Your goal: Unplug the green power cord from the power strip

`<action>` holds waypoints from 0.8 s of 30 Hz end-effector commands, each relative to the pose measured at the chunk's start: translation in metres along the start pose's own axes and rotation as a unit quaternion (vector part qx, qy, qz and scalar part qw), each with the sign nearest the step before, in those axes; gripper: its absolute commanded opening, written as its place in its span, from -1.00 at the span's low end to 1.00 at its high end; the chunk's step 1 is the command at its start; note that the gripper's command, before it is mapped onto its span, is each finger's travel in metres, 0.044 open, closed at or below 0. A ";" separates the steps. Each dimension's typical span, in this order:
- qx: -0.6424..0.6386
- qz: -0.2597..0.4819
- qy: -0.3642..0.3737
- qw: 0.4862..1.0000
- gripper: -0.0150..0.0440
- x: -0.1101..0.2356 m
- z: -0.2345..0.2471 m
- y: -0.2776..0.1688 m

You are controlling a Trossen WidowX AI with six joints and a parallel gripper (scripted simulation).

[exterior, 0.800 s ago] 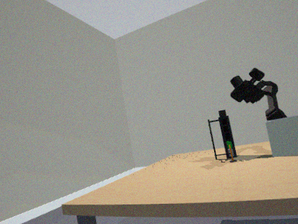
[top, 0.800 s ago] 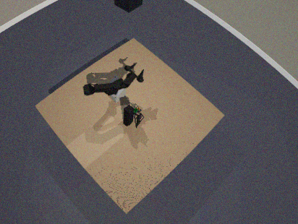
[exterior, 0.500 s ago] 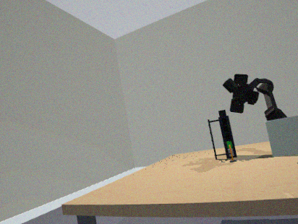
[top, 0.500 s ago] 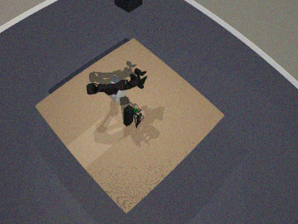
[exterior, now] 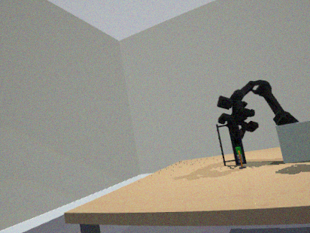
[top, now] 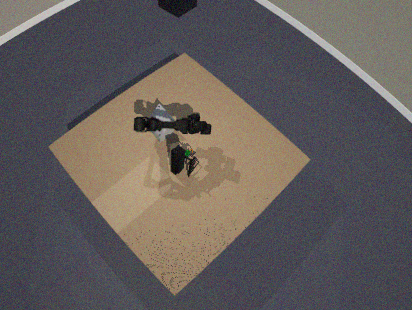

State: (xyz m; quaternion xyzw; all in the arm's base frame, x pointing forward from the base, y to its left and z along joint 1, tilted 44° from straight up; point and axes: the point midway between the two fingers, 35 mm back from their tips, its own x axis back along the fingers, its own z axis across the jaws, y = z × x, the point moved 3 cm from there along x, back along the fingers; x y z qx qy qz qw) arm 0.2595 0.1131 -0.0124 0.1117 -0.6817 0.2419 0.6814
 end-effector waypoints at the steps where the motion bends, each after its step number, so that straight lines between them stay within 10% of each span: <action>1: -0.213 0.205 0.143 0.944 0.05 -0.006 0.025 -0.067; 24: -0.243 0.250 0.161 0.924 0.05 0.000 0.032 -0.086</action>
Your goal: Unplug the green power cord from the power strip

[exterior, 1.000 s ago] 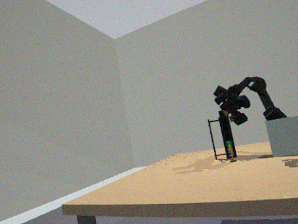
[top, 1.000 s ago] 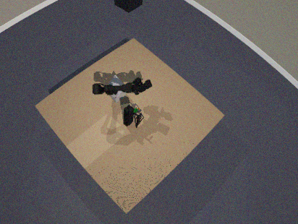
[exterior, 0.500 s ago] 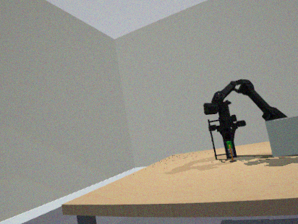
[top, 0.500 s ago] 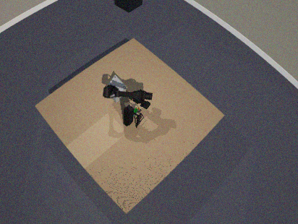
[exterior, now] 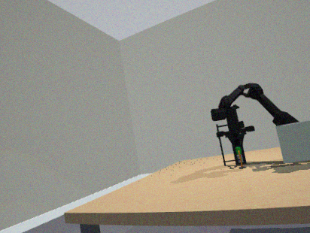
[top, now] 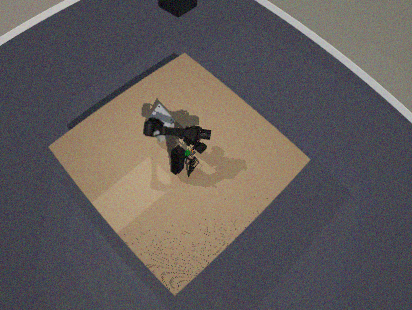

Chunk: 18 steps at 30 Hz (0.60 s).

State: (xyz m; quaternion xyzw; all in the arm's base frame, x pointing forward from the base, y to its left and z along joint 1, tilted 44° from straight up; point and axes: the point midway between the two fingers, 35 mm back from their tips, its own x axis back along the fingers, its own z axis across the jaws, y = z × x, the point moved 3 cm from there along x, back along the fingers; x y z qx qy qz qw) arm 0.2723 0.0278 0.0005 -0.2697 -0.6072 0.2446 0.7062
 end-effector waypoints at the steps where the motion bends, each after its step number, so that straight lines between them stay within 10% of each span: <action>1: 0.000 0.002 0.000 1.000 0.05 0.000 0.000 -0.007; 18: 0.000 0.003 0.000 1.000 0.05 0.000 0.000 -0.034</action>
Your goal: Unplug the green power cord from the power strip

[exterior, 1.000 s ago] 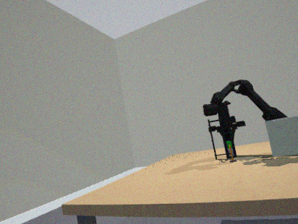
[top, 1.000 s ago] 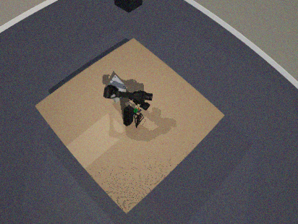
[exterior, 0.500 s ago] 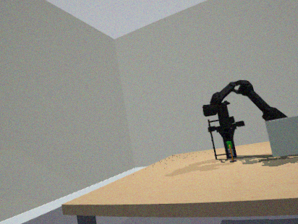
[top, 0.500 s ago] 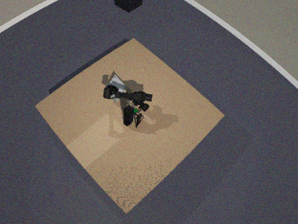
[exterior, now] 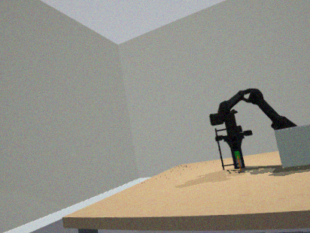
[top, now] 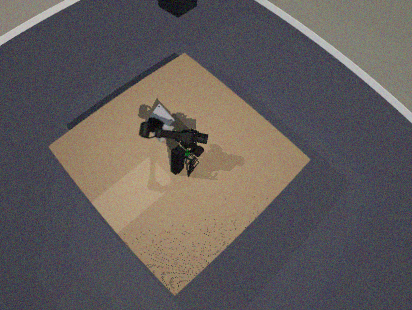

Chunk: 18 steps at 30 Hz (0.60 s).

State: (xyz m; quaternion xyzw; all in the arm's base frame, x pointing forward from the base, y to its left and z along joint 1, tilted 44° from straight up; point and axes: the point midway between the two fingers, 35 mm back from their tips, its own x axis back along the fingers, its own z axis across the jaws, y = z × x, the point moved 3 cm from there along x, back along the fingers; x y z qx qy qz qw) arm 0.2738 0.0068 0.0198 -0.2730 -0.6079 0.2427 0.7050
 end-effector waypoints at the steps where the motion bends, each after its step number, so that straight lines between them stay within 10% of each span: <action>1: 0.004 0.003 0.000 1.000 0.05 0.000 0.001 -0.007; 18: 0.000 0.001 0.001 1.000 -0.04 -0.010 0.001 -0.010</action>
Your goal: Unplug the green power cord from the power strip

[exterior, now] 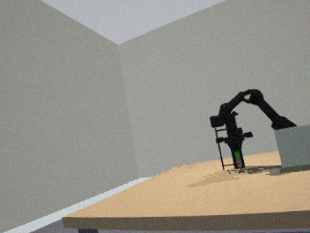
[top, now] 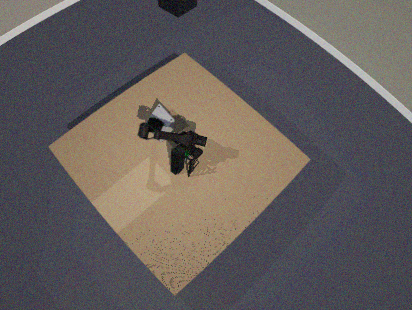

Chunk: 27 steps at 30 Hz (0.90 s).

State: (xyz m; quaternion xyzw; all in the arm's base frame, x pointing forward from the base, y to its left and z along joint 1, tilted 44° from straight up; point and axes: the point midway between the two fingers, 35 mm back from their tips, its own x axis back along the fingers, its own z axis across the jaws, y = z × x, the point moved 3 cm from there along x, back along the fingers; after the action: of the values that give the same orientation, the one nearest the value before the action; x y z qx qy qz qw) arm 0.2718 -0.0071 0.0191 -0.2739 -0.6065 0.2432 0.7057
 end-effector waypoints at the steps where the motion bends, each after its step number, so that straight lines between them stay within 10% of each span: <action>1: 0.000 0.000 0.000 1.000 -0.13 0.000 0.000 0.000; 11: 0.000 0.000 0.000 1.000 -0.49 0.000 0.000 0.000; 27: 0.001 -0.002 -0.001 1.000 -0.49 0.002 -0.002 0.022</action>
State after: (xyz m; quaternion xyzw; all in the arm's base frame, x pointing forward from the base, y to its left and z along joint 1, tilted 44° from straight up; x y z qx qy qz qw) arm 0.2726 -0.0062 0.0150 -0.2871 -0.6002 0.2553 0.7015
